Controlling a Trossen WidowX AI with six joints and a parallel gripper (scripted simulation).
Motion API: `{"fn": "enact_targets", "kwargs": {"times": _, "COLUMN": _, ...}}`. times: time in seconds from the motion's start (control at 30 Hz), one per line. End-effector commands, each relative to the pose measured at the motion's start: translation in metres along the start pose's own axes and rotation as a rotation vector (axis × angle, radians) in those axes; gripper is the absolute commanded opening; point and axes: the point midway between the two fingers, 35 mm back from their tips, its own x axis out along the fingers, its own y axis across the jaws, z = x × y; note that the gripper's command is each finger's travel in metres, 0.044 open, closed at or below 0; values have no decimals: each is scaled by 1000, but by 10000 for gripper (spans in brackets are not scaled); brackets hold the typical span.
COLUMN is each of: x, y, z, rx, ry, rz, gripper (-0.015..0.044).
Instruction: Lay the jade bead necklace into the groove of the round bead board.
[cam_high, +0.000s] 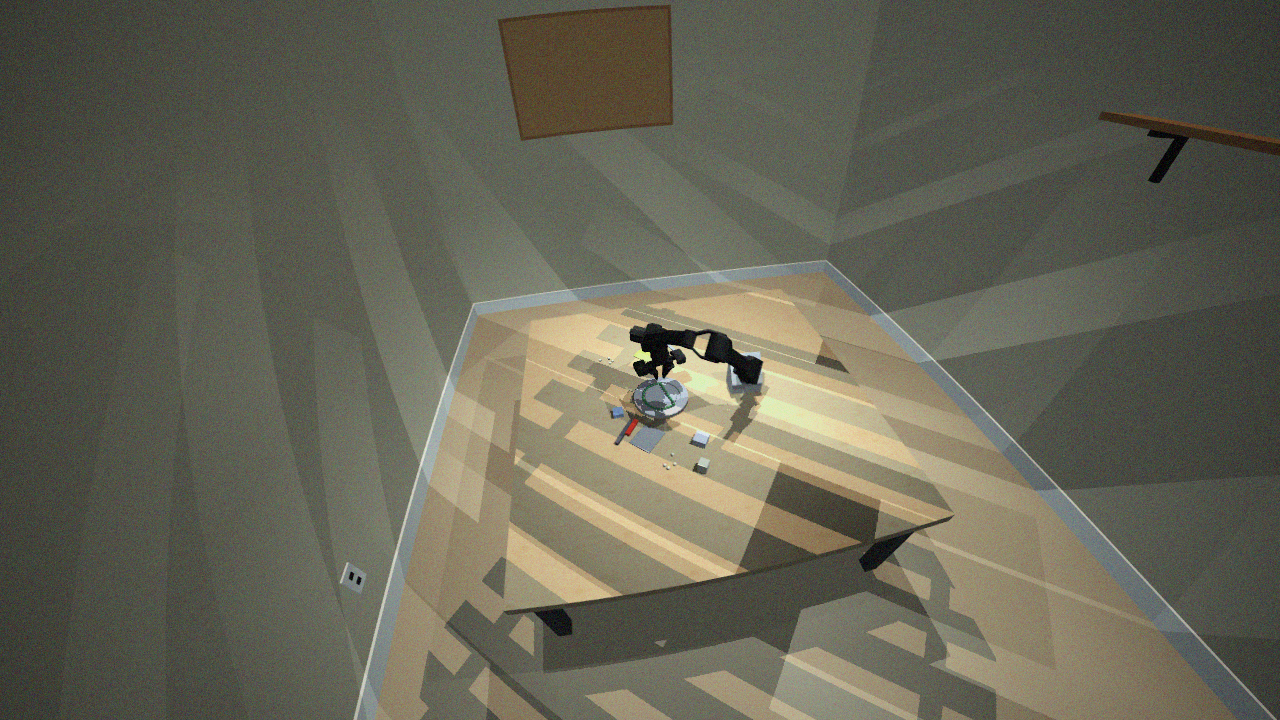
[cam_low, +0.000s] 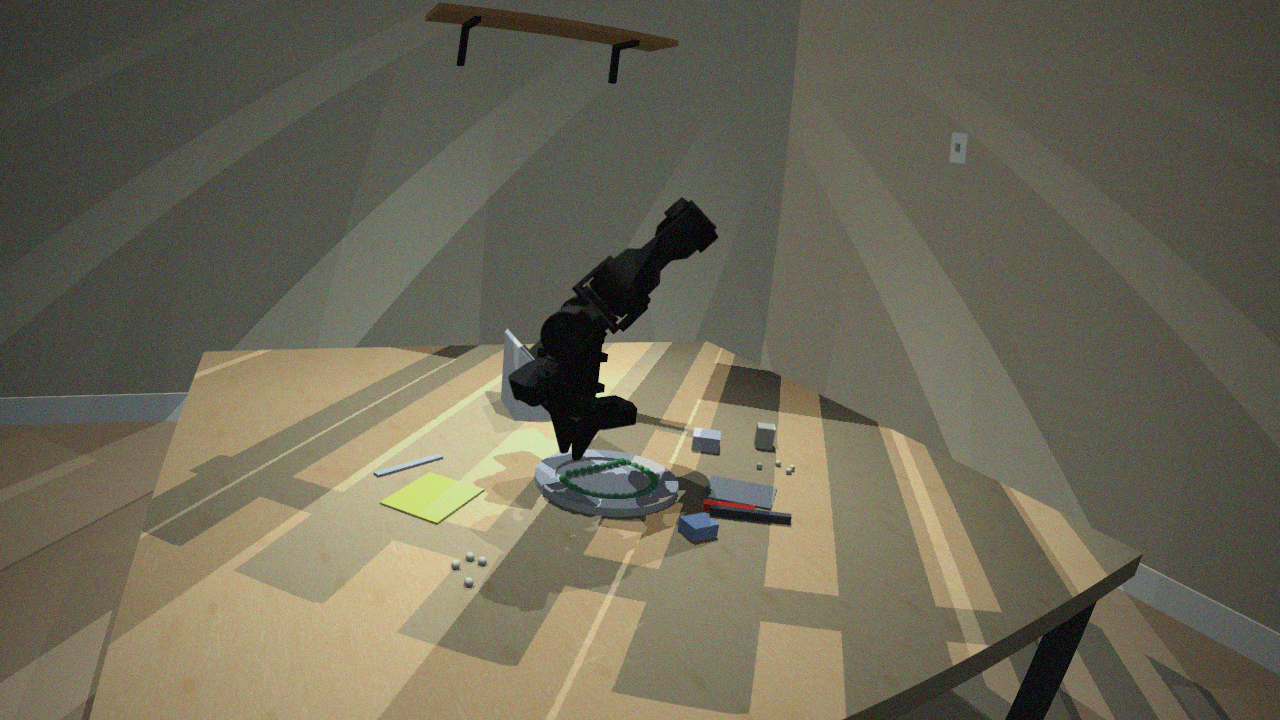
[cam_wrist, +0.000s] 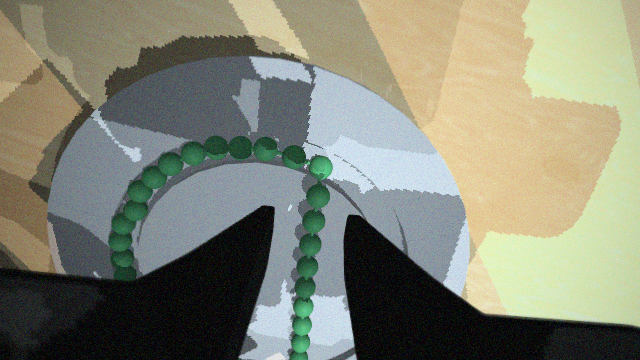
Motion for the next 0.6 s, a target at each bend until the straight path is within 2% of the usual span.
{"fn": "enact_targets", "kwargs": {"times": 0.0, "x": 6, "y": -1, "z": -1, "rx": 5, "ry": 6, "rz": -3, "gripper": 120}}
{"fn": "enact_targets", "kwargs": {"times": 0.57, "x": 31, "y": -3, "z": -3, "rx": 9, "ry": 13, "rz": -9, "gripper": 120}}
